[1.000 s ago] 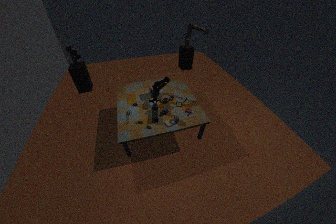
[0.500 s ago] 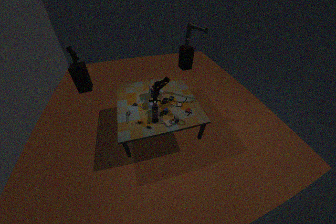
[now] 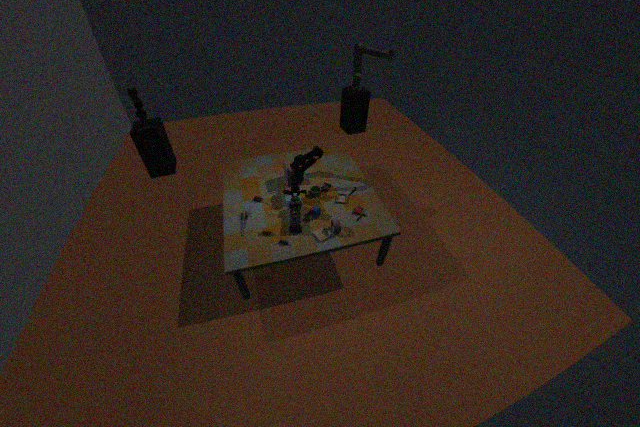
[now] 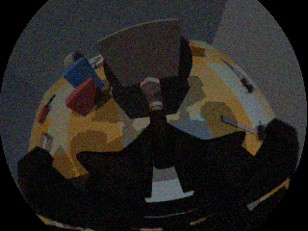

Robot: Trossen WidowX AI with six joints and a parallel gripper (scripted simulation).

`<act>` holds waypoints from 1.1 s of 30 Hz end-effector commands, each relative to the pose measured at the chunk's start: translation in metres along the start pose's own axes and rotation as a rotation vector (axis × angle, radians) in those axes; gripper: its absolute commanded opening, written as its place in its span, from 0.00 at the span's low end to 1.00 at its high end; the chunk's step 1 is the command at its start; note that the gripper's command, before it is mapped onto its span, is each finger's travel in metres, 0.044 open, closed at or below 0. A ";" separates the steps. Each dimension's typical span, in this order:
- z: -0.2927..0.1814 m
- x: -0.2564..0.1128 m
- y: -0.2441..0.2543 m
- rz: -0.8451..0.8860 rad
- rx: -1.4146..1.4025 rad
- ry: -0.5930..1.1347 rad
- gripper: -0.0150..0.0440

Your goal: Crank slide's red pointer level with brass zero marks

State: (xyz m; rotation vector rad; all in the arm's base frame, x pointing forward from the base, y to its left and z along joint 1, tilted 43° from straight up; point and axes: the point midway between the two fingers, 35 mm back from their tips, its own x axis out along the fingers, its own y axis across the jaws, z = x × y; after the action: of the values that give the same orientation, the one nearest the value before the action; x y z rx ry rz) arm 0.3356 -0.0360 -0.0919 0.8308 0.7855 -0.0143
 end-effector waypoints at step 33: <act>0.036 -0.035 0.000 -0.001 -0.002 -0.001 1.00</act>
State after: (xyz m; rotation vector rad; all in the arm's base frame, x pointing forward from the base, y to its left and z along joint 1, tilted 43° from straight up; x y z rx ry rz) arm 0.3321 -0.0679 -0.0591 0.8299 0.7838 -0.0230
